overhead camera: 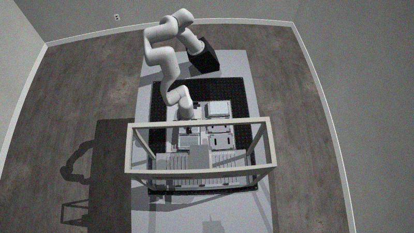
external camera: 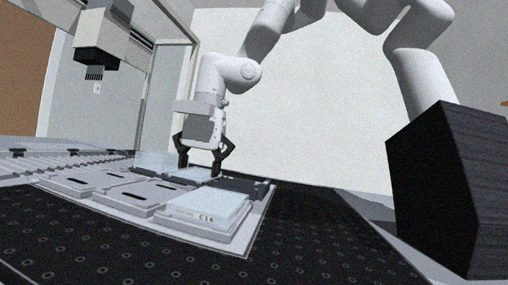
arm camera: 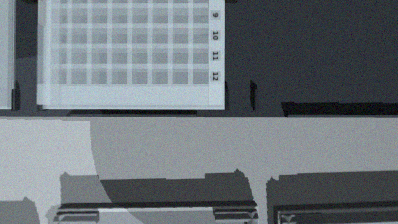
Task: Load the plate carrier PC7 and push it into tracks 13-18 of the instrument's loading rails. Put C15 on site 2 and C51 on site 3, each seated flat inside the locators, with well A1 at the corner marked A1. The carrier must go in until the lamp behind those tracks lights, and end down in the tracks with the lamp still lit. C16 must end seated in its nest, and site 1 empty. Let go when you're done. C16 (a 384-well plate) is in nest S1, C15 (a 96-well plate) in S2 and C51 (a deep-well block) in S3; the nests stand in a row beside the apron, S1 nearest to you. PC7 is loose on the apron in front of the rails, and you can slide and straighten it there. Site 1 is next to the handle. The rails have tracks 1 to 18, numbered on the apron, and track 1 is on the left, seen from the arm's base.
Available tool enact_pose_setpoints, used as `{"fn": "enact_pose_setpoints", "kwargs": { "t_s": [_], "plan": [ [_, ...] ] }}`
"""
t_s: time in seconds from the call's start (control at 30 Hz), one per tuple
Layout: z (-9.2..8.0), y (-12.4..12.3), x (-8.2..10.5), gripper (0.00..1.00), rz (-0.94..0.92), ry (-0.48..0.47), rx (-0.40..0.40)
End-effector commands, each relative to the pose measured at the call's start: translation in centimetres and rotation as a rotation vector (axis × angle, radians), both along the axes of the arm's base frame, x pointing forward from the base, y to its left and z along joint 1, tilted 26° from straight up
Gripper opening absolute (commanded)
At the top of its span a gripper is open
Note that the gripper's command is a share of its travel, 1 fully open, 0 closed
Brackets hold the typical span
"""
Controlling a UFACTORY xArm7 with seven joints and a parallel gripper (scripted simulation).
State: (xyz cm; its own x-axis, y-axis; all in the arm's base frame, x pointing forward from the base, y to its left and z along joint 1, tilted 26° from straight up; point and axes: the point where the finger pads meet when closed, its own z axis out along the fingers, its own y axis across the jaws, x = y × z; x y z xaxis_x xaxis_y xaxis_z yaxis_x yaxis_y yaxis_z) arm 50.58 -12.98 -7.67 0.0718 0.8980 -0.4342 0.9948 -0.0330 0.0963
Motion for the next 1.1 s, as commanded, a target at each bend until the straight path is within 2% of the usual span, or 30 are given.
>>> {"fn": "enact_pose_setpoints", "kwargs": {
  "t_s": [0.0, 0.4, 0.43, 1.07],
  "plan": [
    [0.12, 0.12, 0.20, 0.00, 0.002, -0.004, 0.001],
    [0.13, 0.12, 0.20, 0.00, 0.002, -0.004, 0.001],
    [0.06, 0.09, 0.20, 1.00, 0.002, -0.004, 0.001],
    [0.07, 0.09, 0.21, 1.00, 0.002, -0.004, 0.001]
  ]
}}
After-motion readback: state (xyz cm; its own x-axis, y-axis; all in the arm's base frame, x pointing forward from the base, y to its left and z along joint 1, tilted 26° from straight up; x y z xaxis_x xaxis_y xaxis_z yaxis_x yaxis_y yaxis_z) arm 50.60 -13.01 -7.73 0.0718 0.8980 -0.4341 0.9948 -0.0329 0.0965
